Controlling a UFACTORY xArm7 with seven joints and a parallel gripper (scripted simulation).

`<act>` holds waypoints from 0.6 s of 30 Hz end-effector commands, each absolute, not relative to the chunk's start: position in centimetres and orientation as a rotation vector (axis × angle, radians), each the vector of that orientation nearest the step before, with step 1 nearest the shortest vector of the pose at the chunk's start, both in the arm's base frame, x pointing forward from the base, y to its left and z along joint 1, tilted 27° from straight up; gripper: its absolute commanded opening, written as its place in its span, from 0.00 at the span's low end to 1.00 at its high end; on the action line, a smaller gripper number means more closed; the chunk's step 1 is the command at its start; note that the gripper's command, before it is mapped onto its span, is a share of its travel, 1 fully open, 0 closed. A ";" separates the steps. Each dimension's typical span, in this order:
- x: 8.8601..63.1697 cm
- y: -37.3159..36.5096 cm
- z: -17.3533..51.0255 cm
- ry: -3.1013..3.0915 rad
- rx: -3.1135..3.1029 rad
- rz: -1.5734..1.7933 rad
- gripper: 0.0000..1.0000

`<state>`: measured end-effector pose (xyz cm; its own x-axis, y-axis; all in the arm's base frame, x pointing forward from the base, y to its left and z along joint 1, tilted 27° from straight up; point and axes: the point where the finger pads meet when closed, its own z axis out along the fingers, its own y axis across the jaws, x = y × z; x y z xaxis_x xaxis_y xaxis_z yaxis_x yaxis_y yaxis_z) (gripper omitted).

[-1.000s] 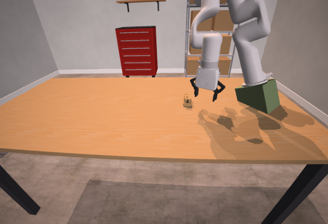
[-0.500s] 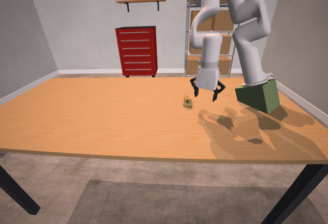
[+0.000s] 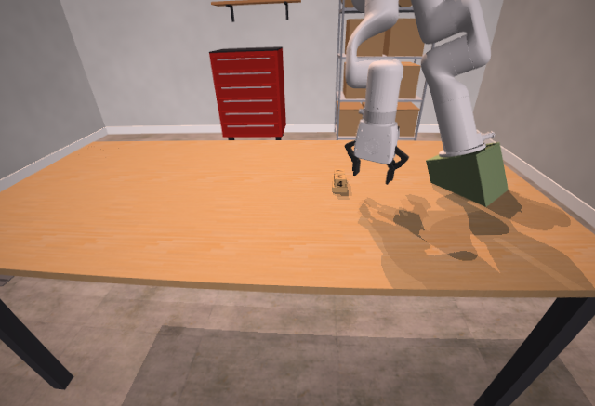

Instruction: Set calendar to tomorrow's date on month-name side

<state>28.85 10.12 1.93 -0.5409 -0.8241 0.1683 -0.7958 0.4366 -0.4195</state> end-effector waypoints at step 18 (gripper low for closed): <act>31.3 10.3 2.6 2.728 -1.101 -0.677 1.00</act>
